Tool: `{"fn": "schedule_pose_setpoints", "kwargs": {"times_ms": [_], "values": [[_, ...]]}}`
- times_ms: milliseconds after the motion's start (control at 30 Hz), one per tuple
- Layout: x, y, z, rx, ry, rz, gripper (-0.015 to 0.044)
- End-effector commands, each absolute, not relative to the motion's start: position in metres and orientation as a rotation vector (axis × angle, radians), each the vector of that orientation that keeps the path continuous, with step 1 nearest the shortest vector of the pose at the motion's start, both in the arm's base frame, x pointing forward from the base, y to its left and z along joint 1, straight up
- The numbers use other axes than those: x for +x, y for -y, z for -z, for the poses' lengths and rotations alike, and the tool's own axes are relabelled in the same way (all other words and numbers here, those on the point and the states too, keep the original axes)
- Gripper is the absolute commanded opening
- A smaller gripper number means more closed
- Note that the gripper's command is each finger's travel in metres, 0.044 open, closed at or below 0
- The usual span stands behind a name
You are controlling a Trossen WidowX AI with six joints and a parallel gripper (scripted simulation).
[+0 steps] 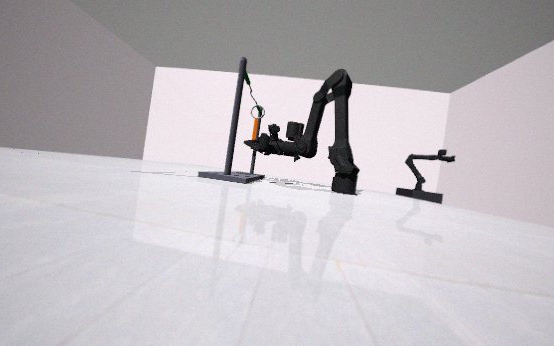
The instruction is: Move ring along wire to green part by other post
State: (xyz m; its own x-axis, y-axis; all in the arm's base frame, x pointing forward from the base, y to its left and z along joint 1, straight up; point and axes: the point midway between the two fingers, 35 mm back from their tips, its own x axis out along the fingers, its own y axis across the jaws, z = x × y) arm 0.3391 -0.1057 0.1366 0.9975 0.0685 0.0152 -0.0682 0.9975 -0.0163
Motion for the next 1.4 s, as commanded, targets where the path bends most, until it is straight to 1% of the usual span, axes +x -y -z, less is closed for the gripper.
{"fn": "schedule_pose_setpoints", "kwargs": {"times_ms": [0,467,867,1367], "values": [[0.3404,0.1068,-0.1375,-0.012,0.018,-0.065,0.016],[0.3404,0.1068,-0.1375,-0.012,0.018,-0.065,0.016],[0.3395,0.1059,-0.137,-0.017,0.017,-0.068,-0.015],[0.3398,0.1075,-0.1468,-0.014,0.017,-0.066,-0.015]]}}
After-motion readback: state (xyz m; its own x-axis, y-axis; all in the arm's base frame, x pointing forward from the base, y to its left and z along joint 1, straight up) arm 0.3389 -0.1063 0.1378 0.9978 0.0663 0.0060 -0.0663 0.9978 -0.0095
